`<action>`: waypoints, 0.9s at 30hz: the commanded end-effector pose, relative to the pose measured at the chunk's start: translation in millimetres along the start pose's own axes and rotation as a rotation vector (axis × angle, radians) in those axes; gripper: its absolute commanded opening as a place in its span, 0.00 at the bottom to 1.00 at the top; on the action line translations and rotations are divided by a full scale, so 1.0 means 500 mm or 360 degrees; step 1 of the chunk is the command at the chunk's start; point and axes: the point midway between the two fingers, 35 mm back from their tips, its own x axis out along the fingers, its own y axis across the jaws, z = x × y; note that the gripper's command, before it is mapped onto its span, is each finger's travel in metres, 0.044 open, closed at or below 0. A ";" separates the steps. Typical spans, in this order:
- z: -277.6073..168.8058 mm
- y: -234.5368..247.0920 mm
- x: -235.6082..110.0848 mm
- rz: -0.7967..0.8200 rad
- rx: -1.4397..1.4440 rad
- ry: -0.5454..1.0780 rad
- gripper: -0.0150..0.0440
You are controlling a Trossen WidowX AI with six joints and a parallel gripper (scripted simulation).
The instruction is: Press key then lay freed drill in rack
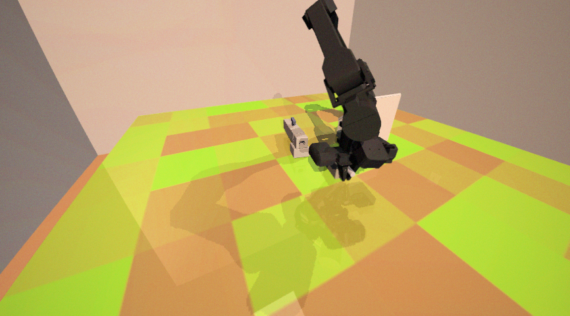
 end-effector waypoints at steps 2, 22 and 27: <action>-0.010 0.002 0.013 0.0016 -0.0001 0.0028 0.25; 0.000 0.000 0.000 0.0000 0.0000 0.0000 0.79; 0.000 0.000 0.000 0.0000 0.0000 0.0000 1.00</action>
